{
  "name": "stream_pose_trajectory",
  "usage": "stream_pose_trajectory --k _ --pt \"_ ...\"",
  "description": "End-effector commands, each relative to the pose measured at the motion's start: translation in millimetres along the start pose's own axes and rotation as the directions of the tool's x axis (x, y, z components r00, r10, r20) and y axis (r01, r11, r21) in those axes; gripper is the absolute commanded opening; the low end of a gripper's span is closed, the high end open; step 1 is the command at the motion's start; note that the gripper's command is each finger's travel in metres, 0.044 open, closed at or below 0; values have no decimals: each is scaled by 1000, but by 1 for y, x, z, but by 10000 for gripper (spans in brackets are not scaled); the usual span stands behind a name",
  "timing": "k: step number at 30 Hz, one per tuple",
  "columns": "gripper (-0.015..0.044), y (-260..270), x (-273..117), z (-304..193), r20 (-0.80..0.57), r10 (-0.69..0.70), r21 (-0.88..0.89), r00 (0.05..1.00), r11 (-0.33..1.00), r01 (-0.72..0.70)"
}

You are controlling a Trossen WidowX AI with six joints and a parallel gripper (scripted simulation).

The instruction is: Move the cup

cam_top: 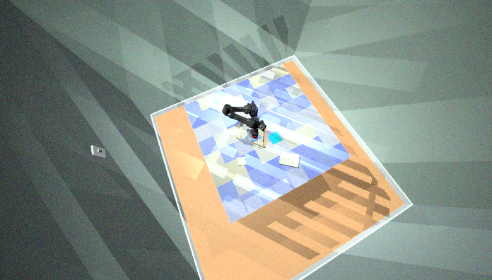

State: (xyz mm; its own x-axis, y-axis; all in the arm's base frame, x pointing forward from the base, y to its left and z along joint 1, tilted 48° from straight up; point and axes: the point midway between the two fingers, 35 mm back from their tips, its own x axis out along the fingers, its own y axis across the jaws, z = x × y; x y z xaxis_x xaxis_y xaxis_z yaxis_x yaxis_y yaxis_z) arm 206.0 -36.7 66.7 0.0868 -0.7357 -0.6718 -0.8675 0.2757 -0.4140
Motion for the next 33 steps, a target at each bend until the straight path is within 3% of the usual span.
stream_pose_trajectory --k 1,33 --pt "148 -1 1 0 -8 -3 -15 1000 1000 3" --pt "148 -2 52 1 -6 -2 -15 1000 1000 2"
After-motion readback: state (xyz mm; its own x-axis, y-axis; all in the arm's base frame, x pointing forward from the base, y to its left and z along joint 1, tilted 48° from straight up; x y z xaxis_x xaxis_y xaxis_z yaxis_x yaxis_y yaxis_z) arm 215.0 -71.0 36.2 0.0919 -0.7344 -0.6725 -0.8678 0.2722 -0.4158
